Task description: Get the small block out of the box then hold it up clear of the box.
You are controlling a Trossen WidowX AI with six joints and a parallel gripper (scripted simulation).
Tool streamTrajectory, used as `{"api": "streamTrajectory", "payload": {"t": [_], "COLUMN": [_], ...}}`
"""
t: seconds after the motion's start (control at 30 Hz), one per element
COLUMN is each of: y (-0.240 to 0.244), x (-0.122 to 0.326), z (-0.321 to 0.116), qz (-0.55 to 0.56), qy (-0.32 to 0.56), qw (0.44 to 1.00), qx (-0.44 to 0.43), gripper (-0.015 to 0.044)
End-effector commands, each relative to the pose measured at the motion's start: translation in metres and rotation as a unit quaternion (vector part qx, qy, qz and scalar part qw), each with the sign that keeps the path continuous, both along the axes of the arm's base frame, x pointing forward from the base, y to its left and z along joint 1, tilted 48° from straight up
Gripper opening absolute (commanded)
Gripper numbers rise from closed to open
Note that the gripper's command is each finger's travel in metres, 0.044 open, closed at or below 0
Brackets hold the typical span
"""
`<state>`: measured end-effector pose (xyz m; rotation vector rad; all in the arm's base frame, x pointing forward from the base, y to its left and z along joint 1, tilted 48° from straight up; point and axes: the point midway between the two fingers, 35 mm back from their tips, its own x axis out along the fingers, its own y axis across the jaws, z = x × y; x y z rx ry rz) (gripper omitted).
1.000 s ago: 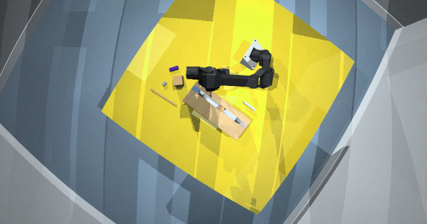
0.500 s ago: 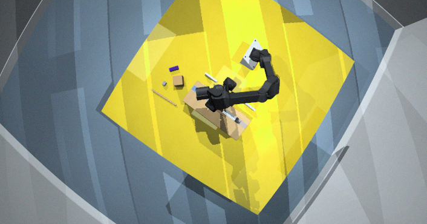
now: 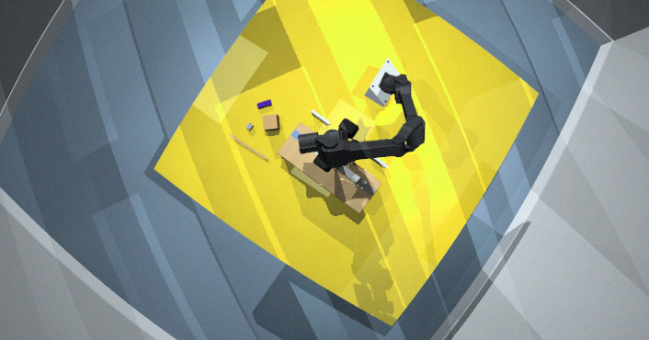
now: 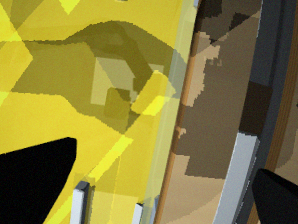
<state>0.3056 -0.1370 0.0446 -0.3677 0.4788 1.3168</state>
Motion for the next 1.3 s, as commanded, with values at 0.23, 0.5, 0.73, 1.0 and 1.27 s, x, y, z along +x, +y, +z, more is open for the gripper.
{"api": "streamTrajectory", "payload": {"t": [0.23,0.5,0.73,1.0,1.27], "y": [0.013,0.021,0.029,0.038,0.047], "x": [0.004,0.007,0.008,0.01,0.01], "z": [-0.014,-0.023,-0.031,-0.041,-0.049], "qz": [-0.001,-0.001,-0.001,-0.001,-0.001], "qy": [0.003,0.005,0.006,0.007,0.009], "qw": [1.0,1.0,1.0,1.0,1.0], "qx": [0.005,0.006,0.008,0.01,0.012], "gripper": [0.04,0.04,0.04,0.04,0.04]}}
